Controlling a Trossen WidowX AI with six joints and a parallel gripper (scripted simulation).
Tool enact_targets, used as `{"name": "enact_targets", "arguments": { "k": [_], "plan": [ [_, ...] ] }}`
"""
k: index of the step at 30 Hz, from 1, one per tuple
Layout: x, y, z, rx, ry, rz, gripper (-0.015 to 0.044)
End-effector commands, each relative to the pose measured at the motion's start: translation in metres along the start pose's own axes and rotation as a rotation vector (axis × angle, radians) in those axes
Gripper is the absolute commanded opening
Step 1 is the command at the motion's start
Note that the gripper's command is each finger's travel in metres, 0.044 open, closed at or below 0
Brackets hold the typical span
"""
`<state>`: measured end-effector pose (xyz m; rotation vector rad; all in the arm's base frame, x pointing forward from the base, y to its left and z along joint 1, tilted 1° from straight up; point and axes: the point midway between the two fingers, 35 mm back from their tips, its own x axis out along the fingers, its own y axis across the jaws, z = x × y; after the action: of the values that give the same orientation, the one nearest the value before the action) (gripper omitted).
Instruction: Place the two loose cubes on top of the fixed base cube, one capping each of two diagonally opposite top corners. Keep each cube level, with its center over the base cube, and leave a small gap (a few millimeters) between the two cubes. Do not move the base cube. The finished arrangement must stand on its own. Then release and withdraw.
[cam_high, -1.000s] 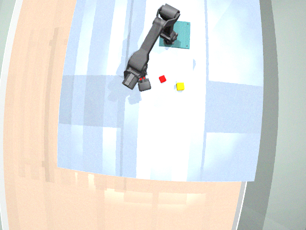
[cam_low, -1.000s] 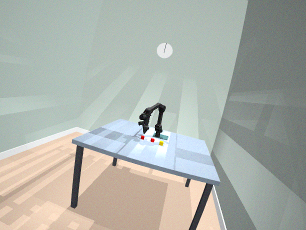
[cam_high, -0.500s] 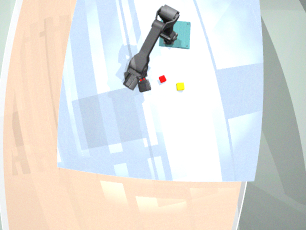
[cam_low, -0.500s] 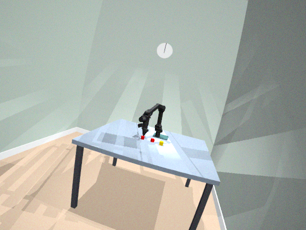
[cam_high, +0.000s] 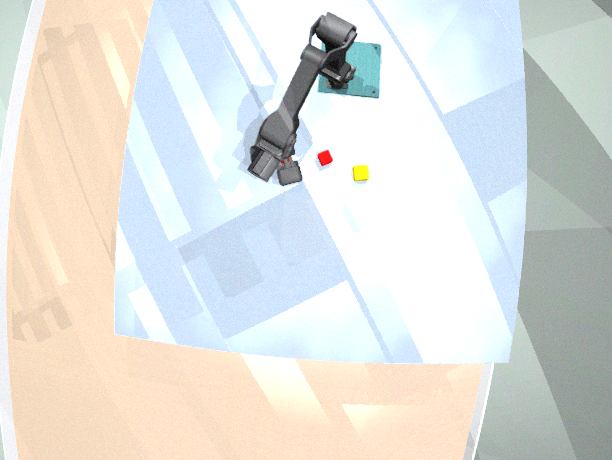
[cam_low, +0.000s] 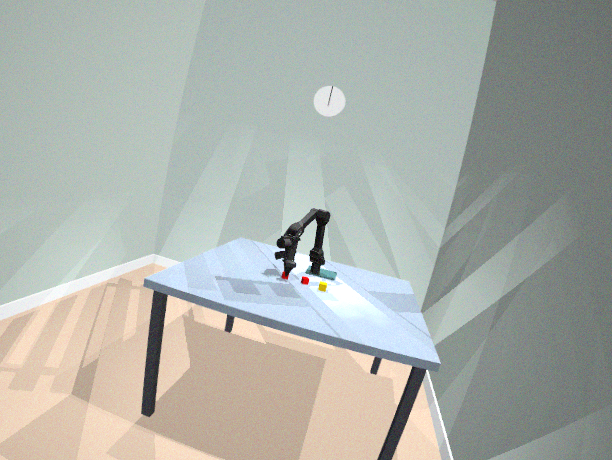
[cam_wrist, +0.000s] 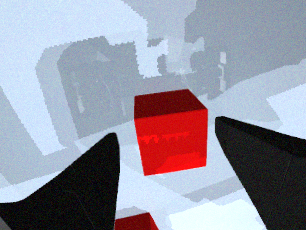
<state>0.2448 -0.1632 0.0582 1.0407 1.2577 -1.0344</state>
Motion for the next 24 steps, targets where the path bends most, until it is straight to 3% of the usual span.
{"name": "enact_targets", "arguments": {
  "k": [1, 6, 24],
  "plan": [
    [0.004, -0.001, 0.0, 0.004, 0.001, -0.005, 0.0239],
    [0.004, -0.001, 0.0, 0.004, 0.001, -0.005, 0.0107],
    [-0.037, 0.003, 0.004, 0.004, 0.0, -0.005, 0.0105]
  ]
}}
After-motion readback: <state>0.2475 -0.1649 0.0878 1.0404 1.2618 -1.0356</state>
